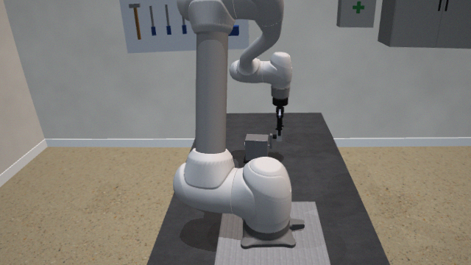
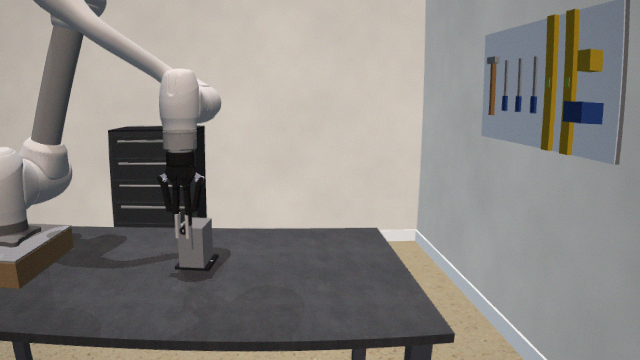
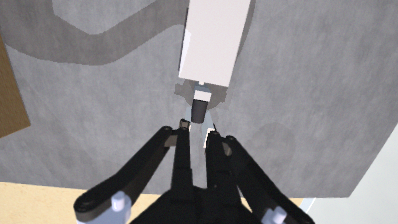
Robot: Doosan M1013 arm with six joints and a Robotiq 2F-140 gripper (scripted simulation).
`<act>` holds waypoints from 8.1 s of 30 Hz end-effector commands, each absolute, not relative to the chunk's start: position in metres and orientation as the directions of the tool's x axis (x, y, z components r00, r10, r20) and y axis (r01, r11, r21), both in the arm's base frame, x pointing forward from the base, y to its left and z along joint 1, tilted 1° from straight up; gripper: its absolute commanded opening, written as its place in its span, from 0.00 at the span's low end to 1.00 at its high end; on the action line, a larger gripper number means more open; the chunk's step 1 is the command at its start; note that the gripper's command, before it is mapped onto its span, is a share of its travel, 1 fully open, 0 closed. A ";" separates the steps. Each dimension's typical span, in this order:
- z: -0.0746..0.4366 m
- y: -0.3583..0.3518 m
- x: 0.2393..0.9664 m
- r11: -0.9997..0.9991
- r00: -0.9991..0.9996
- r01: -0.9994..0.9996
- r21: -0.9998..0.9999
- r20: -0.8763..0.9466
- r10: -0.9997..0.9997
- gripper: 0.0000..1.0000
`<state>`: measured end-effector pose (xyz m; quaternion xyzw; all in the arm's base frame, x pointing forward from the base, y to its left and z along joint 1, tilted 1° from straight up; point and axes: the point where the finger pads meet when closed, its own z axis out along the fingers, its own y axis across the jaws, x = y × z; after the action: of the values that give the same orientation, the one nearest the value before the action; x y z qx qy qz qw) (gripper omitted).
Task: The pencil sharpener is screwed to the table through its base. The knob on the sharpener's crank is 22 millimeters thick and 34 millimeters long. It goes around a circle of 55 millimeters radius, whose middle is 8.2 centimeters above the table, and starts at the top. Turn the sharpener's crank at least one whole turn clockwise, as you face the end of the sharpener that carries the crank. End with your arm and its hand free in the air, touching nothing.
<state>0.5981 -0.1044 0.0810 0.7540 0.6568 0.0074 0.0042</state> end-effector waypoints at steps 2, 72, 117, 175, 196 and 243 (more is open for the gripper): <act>0.081 -0.104 0.598 -0.137 0.137 0.990 0.016 0.006 0.991 0.00; 0.044 -0.111 0.650 -0.137 0.137 0.990 0.016 0.006 0.991 0.00; 0.033 -0.112 0.653 -0.137 0.137 0.990 0.016 0.006 0.991 0.00; -0.025 -0.107 0.618 -0.137 0.137 0.990 0.016 0.006 0.991 0.00; -0.027 -0.106 0.611 -0.137 0.137 0.990 0.016 0.006 0.991 0.00; -0.028 -0.104 0.601 -0.137 0.137 0.990 0.016 0.006 0.991 0.00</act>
<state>0.6040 -0.1046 -0.0279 0.7540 0.6568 0.0074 0.0042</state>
